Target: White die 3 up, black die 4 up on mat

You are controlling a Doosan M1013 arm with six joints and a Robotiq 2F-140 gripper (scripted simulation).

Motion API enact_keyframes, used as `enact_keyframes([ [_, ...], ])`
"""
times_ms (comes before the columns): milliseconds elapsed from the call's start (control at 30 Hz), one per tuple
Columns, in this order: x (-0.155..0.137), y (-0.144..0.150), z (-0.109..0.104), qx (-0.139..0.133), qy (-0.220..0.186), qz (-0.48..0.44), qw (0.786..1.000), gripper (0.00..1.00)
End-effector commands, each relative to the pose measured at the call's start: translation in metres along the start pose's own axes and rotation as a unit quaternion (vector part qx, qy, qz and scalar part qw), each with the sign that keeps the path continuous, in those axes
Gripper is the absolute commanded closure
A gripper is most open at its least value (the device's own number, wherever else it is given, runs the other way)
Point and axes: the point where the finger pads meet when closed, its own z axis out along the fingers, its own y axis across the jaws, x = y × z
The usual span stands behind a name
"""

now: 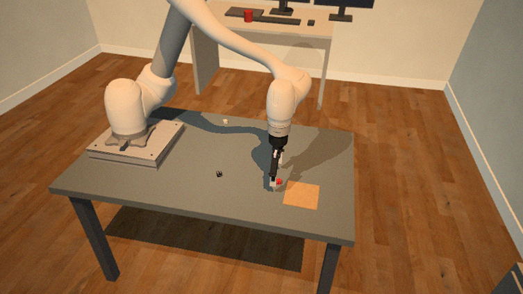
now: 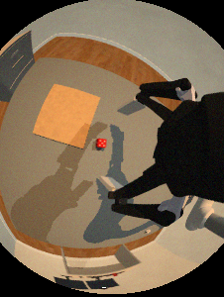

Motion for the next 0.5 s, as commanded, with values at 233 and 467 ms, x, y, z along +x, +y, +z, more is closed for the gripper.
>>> enact_keyframes([
  [233, 0.025, -0.001, -0.001, -0.002, 0.0, 0.0, 1.0, 0.0],
  [467, 0.025, -0.001, -0.001, -0.002, 0.0, 0.0, 1.0, 0.0],
])
